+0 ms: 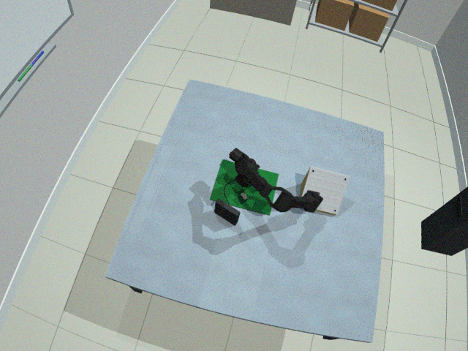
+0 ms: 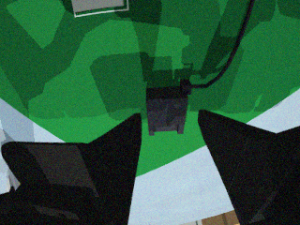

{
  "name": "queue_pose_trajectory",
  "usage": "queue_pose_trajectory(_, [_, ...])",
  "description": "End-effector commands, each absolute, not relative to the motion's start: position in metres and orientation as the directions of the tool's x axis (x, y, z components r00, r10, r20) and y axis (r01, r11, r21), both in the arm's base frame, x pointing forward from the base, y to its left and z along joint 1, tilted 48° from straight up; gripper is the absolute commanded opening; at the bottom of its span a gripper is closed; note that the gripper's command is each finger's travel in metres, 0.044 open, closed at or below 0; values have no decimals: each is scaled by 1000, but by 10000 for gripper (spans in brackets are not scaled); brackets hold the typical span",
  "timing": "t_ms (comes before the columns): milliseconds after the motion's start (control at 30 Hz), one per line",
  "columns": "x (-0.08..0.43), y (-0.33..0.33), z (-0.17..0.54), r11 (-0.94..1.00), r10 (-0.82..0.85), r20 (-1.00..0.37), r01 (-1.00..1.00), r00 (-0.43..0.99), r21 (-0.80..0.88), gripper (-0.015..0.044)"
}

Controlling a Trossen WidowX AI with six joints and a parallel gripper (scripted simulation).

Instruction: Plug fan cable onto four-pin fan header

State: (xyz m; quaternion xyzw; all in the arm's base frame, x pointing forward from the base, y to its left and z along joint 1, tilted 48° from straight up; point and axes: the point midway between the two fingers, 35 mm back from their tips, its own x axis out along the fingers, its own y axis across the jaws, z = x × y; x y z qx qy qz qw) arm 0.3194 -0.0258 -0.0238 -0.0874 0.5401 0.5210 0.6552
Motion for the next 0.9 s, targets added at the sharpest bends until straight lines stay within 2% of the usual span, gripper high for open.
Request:
queue_pose_trajectory(0, [319, -19, -29, 440, 592, -796, -775, -129, 453, 210])
queue_pose_trajectory(400, [318, -9, -38, 440, 592, -795, -775, -129, 454, 210])
queue_pose_trajectory(567, [319, -11, -36, 440, 589, -797, -777, -129, 451, 79])
queue_pose_trajectory(867, [319, -11, -36, 440, 589, -797, -777, -129, 451, 19])
